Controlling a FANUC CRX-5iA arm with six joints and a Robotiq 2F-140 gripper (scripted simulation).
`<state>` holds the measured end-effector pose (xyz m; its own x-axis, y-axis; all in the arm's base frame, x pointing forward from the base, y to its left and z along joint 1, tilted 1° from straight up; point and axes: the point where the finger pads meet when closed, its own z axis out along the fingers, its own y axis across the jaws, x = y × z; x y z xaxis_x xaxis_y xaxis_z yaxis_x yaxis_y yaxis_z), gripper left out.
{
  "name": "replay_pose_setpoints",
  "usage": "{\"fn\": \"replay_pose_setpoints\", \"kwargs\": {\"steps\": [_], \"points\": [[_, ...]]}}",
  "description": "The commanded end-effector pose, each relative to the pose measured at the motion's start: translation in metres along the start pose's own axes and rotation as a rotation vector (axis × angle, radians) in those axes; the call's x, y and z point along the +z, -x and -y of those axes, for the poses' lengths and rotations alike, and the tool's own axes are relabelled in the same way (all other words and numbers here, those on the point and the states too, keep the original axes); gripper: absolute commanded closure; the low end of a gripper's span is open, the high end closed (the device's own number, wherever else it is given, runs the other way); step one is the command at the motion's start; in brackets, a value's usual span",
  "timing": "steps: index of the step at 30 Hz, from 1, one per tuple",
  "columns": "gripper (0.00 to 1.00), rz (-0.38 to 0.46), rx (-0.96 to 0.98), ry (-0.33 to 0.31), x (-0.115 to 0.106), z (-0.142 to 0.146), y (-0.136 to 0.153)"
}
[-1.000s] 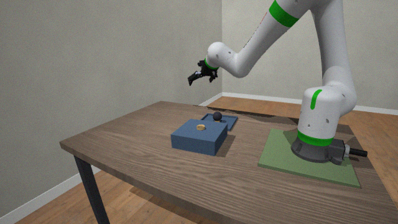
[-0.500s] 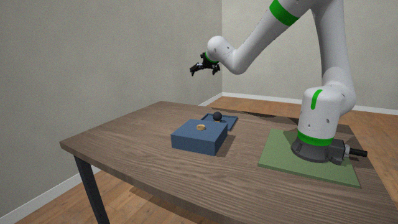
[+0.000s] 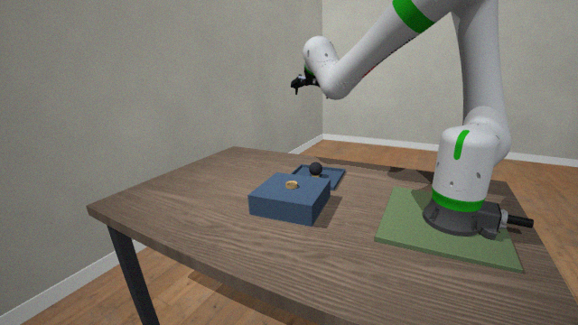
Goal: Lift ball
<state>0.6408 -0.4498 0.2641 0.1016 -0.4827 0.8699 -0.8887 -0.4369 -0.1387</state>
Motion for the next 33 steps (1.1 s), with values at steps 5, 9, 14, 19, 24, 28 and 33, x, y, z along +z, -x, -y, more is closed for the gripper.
{"fn": "replay_pose_setpoints", "kwargs": {"steps": [5,9,14,19,24,28,33], "points": [[0.00,0.128,0.114,0.163,-0.015,-0.042,0.009],[0.00,0.209,0.160,0.218,-0.026,-0.059,0.033],[0.00,0.315,0.198,0.267,-0.043,-0.072,0.068],[0.00,0.413,0.221,0.299,-0.062,-0.077,0.102],[0.00,0.487,0.232,0.315,-0.077,-0.078,0.127],[0.00,0.616,0.241,0.332,-0.106,-0.074,0.170],[0.00,0.738,0.240,0.336,-0.138,-0.067,0.208]]}}
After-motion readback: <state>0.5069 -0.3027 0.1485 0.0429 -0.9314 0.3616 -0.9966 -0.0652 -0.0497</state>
